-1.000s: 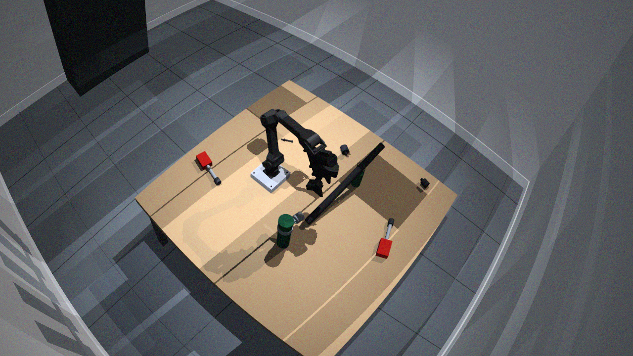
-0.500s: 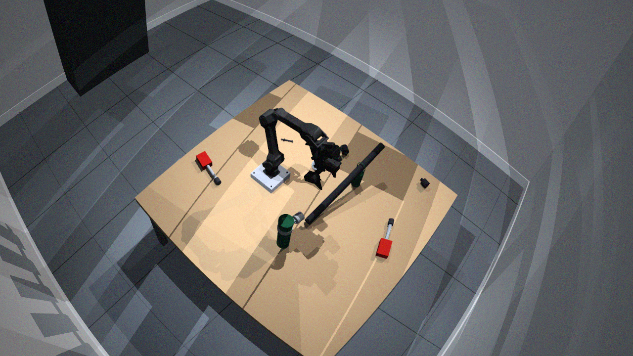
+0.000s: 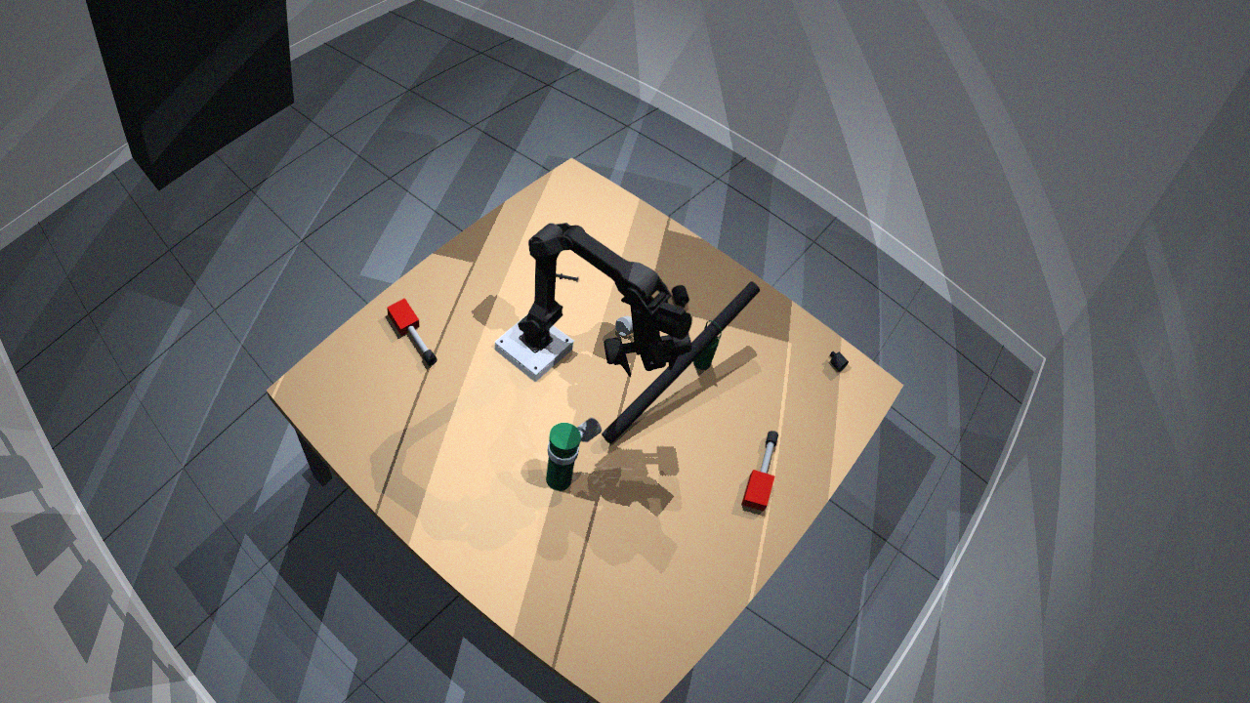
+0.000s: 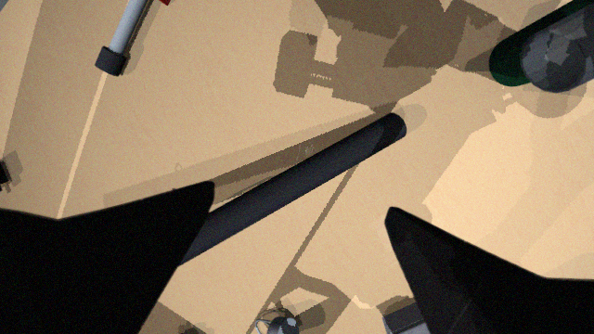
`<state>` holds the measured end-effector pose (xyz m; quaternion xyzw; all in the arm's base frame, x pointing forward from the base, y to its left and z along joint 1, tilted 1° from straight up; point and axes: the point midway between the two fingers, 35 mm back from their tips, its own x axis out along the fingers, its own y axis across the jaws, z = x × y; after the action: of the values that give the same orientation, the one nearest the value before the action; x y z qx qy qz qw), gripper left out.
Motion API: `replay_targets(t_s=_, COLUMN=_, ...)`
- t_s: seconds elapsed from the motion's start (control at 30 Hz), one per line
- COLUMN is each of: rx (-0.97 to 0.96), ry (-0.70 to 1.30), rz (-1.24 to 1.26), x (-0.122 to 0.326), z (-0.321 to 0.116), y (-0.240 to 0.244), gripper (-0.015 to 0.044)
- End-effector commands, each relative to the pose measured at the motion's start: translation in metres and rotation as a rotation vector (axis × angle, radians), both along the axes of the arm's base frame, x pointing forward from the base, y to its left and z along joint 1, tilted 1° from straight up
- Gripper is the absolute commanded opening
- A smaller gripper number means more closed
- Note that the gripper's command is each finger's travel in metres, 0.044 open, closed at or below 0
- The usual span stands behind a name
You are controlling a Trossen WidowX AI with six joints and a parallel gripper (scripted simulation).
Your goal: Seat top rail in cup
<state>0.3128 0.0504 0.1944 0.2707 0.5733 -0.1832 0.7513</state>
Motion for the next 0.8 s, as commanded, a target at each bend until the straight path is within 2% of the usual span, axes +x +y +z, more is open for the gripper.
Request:
replay_targets(t_s=0.0, rx=0.087, ry=0.248, rz=-0.777, x=0.003, z=-0.047, y=0.02, gripper=0.044)
replay_targets(t_s=0.1, rx=0.088, ry=0.266, rz=-0.883, x=0.003, z=-0.052, y=0.022, gripper=0.044)
replay_targets(t_s=0.77, rx=0.088, ry=0.266, rz=-0.883, x=0.003, z=-0.058, y=0.022, gripper=0.044)
